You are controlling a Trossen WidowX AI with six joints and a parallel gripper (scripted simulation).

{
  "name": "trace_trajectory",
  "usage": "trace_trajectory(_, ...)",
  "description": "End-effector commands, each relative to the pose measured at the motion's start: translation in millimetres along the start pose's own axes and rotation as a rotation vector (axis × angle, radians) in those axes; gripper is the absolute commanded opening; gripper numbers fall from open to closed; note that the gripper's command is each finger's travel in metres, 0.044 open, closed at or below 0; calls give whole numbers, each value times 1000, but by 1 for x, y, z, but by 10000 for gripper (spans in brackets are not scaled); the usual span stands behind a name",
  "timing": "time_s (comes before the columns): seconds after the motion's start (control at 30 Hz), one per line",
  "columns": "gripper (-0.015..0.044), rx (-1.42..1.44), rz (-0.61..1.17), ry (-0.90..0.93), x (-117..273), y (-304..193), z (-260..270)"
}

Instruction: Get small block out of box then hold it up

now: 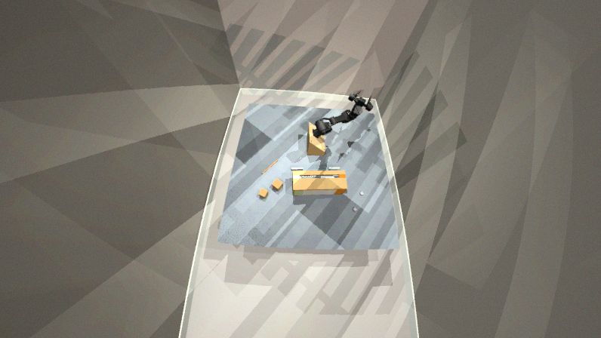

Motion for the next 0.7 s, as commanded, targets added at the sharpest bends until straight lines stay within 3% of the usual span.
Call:
trace_trajectory(0.0,400,1,3,-2,0,-1,0)
trace_trajectory(0.37,400,188,317,-149,-3,-61,-50)
trace_trajectory(0.67,400,404,705,-279,31,-119,-118)
Point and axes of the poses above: the point midway between the two fingers, 35 mm back from their tips, its own x axis back along the fingers, its own z axis across the jaws, y = z × x, the point moved 1 cm from there along x, back along the fingers, and after that the axes turned 3 degrees about x, right-handed, at the moved point
